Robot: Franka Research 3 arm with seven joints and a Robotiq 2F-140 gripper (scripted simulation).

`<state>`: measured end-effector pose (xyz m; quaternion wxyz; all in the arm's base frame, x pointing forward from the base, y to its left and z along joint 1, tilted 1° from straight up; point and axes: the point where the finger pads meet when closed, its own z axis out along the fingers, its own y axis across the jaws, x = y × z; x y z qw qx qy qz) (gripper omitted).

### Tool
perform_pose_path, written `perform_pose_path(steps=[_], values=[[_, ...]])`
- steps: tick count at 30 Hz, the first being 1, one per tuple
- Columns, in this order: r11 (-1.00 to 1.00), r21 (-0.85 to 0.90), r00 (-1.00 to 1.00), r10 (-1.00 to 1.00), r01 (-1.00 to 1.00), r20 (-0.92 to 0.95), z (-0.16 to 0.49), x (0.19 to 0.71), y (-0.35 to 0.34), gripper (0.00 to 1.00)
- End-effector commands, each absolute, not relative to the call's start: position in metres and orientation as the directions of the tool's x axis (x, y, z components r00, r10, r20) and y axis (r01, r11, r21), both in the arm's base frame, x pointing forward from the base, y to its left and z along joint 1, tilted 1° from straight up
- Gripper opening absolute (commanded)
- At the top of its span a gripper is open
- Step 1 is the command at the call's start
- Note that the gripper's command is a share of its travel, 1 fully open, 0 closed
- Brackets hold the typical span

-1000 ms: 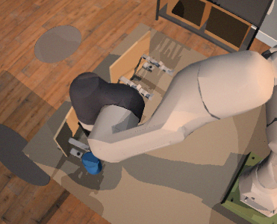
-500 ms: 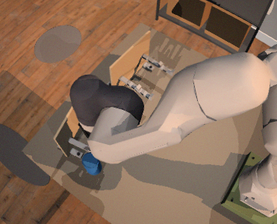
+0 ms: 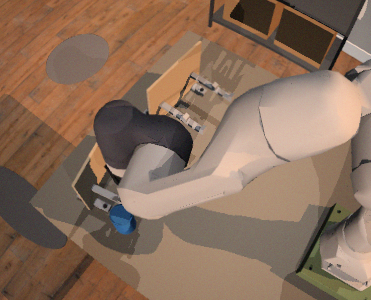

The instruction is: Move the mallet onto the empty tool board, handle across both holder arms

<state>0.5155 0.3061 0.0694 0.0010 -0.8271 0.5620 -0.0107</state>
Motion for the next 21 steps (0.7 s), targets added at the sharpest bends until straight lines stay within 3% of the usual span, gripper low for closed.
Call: perform_pose_path(steps=[1,16,17,21], values=[[-0.369,-0.019,0.369,-0.930,-0.929,0.013,0.0699,0.5172,0.3075,0.00],[-0.369,-0.019,0.369,-0.930,-0.929,0.013,0.0699,0.5172,0.3075,0.00],[-0.369,-0.019,0.369,-0.930,-0.929,0.013,0.0699,0.5172,0.3075,1.00],[-0.369,-0.019,0.369,-0.930,-0.929,0.013,0.0699,0.5172,0.3075,1.00]])
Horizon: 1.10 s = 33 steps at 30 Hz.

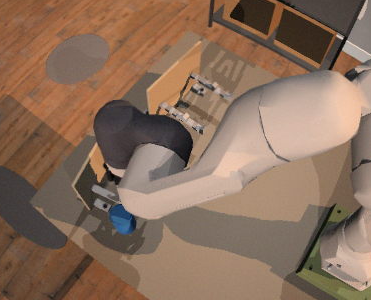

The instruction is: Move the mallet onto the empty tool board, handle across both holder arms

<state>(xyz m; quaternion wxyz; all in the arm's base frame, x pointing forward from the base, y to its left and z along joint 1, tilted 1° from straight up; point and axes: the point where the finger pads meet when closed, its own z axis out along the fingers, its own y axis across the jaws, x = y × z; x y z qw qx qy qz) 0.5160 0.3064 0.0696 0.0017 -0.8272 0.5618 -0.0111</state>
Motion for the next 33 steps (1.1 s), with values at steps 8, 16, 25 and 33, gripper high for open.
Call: perform_pose_path(steps=[8,16,25,33], values=[[-0.369,-0.019,0.369,-0.930,-0.929,0.013,0.070,0.517,0.308,1.00],[-0.369,-0.019,0.369,-0.930,-0.929,0.013,0.070,0.517,0.308,1.00],[-0.369,-0.019,0.369,-0.930,-0.929,0.013,0.070,0.517,0.308,1.00],[-0.369,-0.019,0.368,-0.930,-0.929,0.013,0.105,0.516,0.307,1.00]])
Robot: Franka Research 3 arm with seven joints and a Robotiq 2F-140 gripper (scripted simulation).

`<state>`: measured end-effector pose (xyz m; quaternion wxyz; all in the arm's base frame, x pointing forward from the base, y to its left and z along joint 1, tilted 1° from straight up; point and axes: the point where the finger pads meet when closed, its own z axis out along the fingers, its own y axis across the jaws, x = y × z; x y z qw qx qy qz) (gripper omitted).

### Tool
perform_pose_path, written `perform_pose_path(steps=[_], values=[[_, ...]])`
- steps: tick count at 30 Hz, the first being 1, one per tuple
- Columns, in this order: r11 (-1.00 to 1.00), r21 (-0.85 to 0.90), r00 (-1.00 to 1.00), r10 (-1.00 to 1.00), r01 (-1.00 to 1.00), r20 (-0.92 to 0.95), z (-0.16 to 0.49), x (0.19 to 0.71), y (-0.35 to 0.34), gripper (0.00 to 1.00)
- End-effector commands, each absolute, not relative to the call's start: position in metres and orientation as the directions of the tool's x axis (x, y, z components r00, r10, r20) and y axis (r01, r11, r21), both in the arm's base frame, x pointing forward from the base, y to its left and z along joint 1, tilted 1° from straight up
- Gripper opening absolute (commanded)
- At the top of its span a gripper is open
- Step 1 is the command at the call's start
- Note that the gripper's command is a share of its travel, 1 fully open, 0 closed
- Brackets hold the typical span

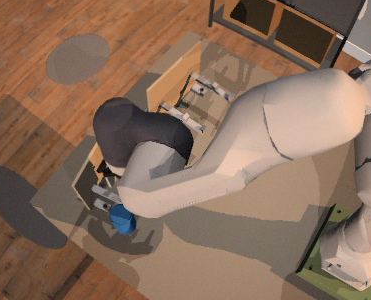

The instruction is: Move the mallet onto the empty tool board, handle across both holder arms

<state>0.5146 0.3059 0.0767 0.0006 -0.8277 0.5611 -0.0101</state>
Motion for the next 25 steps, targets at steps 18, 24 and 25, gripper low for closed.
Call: perform_pose_path(steps=[18,24,25], values=[[-0.369,-0.019,0.368,-0.930,-0.929,0.013,0.169,0.513,0.307,1.00],[-0.369,-0.019,0.368,-0.930,-0.929,0.013,0.169,0.513,0.307,1.00],[-0.369,-0.019,0.368,-0.930,-0.929,0.013,0.169,0.513,0.307,1.00]])
